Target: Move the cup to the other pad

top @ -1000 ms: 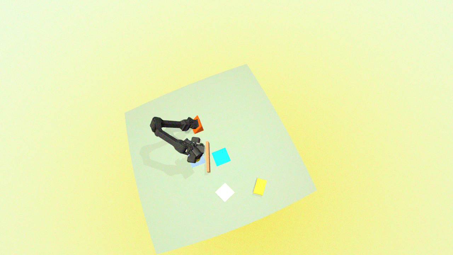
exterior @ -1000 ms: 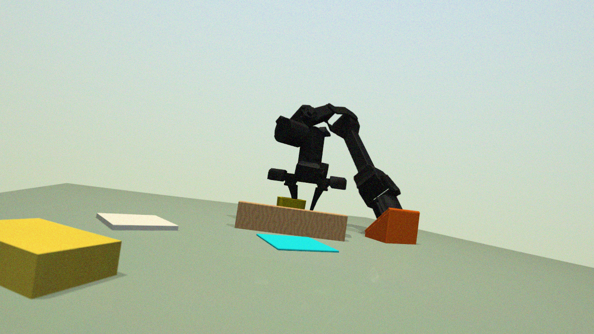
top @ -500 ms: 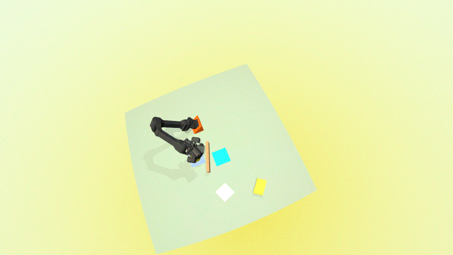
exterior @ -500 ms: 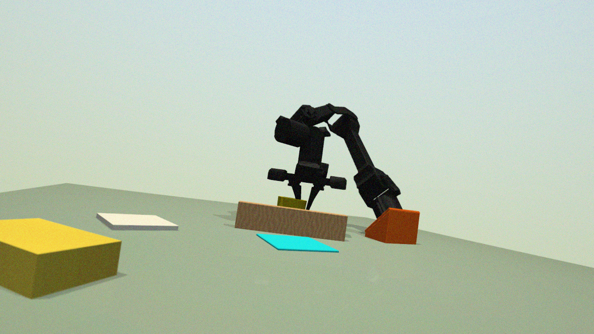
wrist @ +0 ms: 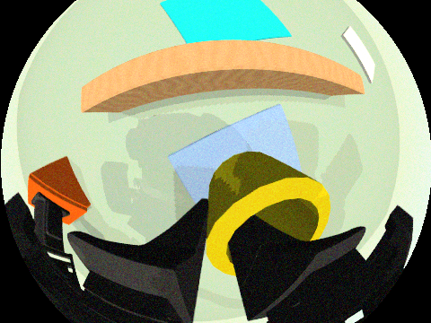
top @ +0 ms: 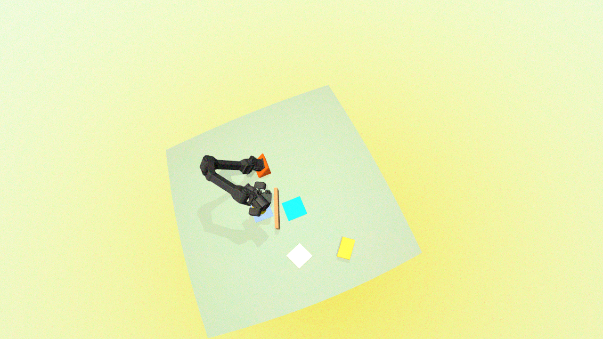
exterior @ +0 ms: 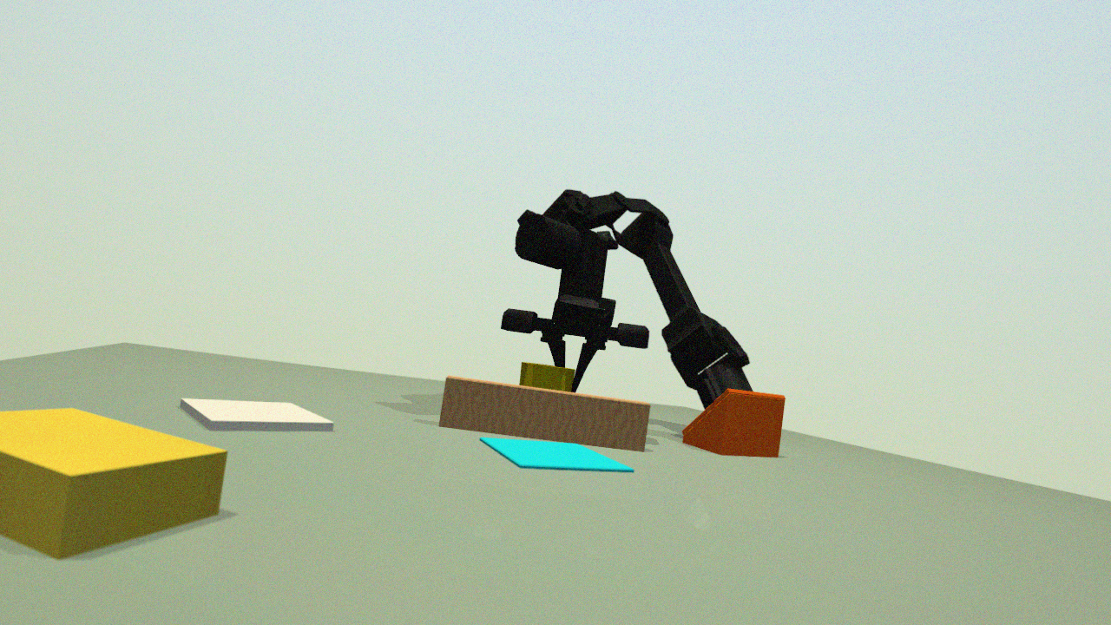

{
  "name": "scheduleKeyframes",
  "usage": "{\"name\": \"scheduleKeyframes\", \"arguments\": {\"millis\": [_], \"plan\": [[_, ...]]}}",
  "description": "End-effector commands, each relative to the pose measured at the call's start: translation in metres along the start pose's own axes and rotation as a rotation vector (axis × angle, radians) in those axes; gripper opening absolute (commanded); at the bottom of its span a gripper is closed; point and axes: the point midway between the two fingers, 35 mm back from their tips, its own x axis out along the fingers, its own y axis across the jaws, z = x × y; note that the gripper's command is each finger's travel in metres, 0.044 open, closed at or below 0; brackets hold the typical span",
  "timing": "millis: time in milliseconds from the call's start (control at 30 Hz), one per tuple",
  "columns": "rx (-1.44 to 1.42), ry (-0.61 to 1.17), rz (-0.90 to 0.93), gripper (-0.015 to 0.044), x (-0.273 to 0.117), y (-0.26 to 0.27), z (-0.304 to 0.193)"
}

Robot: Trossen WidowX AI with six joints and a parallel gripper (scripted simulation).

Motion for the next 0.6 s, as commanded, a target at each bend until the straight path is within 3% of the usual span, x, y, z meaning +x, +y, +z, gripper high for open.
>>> {"name": "scheduleKeyframes", "arguments": {"millis": [0, 567], "plan": [[0.002, -0.011, -0.002, 0.0000, -0.013, -0.001, 0.003], [0.000, -0.008, -0.004, 0.0000, -0.061, -0.002, 0.003]]}}
